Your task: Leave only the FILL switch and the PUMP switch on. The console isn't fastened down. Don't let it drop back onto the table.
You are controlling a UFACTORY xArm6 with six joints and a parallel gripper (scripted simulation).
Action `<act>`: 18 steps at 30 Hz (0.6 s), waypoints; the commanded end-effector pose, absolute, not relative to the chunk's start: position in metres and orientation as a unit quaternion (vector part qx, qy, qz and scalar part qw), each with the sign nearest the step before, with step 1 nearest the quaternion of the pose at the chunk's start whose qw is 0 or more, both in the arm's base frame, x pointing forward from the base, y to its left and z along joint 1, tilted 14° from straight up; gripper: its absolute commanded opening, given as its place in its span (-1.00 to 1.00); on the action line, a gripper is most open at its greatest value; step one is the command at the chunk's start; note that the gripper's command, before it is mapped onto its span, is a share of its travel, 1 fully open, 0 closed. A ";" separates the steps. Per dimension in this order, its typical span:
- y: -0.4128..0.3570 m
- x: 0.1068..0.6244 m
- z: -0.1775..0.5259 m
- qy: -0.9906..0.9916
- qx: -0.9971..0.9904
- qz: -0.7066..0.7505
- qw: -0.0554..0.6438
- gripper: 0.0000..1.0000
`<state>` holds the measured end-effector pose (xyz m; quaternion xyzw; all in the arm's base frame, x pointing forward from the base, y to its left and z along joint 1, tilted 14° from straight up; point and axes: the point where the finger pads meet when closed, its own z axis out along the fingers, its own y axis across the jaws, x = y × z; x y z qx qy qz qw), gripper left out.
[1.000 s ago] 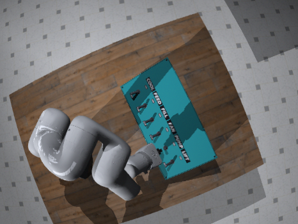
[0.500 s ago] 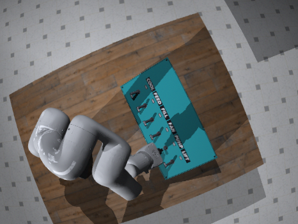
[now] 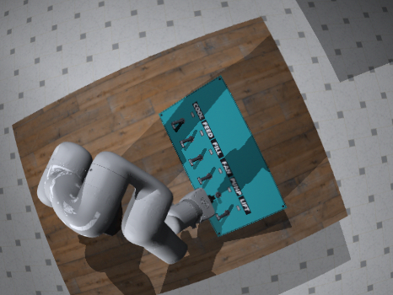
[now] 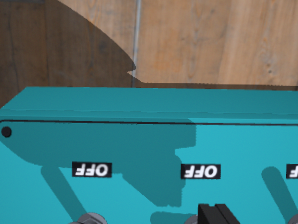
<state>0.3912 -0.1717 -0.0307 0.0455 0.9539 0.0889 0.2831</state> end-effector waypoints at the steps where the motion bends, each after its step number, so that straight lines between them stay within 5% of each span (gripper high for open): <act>1: -0.173 0.392 -0.030 0.954 0.045 0.088 0.284 -1.00; 18: -0.171 0.381 -0.037 0.954 0.045 0.088 0.284 -1.00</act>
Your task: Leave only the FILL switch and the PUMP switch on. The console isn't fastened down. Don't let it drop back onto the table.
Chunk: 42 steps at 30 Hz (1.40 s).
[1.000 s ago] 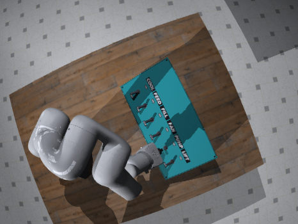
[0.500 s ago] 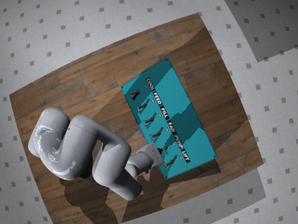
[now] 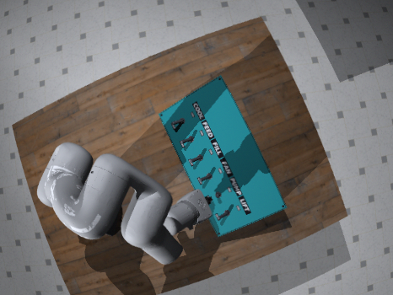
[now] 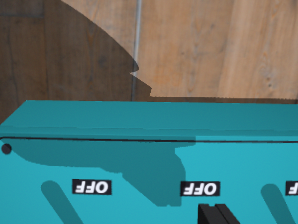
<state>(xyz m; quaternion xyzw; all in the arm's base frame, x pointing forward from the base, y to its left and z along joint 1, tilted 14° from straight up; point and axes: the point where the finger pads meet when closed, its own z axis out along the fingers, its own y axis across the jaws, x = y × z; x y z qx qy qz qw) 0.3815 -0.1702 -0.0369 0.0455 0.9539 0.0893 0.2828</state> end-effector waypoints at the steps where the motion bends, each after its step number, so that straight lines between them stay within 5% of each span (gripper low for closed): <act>1: -0.171 0.381 -0.037 0.954 0.045 0.088 0.284 -1.00; 37: -0.187 0.317 0.060 0.954 0.045 0.088 0.284 -1.00; 42: -0.125 0.321 0.073 0.952 0.045 0.088 0.289 -1.00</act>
